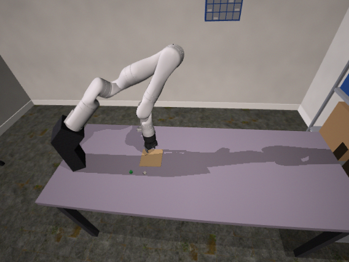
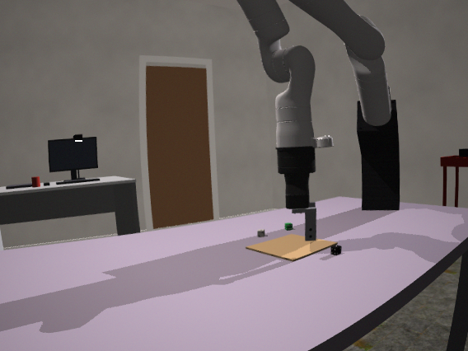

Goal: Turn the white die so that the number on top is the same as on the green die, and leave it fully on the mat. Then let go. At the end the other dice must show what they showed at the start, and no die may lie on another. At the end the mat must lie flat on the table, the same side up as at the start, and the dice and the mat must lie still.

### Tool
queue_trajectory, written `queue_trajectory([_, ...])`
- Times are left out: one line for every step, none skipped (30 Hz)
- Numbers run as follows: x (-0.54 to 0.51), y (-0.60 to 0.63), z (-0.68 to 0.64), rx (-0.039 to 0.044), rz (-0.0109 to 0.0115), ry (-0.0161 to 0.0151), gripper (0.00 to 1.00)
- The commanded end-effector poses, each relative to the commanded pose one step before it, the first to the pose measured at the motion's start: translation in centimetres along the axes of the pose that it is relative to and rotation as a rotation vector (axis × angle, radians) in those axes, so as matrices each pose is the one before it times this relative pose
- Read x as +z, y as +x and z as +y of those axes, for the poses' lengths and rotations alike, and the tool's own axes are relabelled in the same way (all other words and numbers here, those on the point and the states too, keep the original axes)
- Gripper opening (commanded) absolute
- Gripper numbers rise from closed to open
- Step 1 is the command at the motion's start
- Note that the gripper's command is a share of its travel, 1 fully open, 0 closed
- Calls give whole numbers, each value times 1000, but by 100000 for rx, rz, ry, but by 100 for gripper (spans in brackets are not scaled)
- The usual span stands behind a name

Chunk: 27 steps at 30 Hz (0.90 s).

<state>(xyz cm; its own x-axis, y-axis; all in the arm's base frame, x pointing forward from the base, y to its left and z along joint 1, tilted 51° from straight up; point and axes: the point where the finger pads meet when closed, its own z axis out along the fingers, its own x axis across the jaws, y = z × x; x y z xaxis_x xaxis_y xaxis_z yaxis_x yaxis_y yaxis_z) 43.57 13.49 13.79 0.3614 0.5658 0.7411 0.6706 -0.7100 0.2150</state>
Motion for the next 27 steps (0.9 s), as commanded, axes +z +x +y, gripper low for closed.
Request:
queue_trajectory([-40, 1202, -471, -622, 260, -89, 100])
queue_trajectory([0, 267, -124, 0, 0, 0, 100])
queue_trajectory([0, 242, -112, 0, 0, 0, 100])
queue_trajectory([0, 217, -101, 0, 0, 0, 100])
queue_trajectory([0, 193, -89, 0, 0, 0, 100])
queue_trajectory([0, 169, -78, 0, 0, 0, 100])
queue_trajectory([0, 145, -68, 0, 1, 0, 100])
queue_trajectory([0, 123, -56, 0, -1, 0, 100])
queue_trajectory([0, 101, -47, 0, -1, 0, 100])
queue_trajectory([0, 81, -38, 0, 0, 0, 100])
queue_trajectory([0, 63, -29, 0, 0, 0, 100])
queue_trajectory([0, 46, -22, 0, 0, 0, 100])
queue_trajectory([0, 32, -15, 0, 0, 0, 100])
queue_trajectory([0, 20, -9, 0, 0, 0, 100])
queue_trajectory([0, 0, 0, 0, 0, 0, 100])
queue_trajectory([0, 0, 0, 0, 0, 0, 100])
queue_trajectory([0, 10, -5, 0, 0, 0, 100])
queue_trajectory([0, 4, -2, 0, 0, 0, 100])
queue_trajectory([0, 1, 0, 0, 0, 0, 100])
queue_trajectory([0, 0, 0, 0, 0, 0, 100])
queue_trajectory([0, 0, 0, 0, 0, 0, 100])
queue_trajectory([0, 0, 0, 0, 0, 0, 100])
queue_trajectory([0, 0, 0, 0, 0, 0, 100])
queue_trajectory([0, 0, 0, 0, 0, 0, 100])
queue_trajectory([0, 0, 0, 0, 0, 0, 100])
queue_trajectory([0, 0, 0, 0, 0, 0, 100])
queue_trajectory([0, 0, 0, 0, 0, 0, 100])
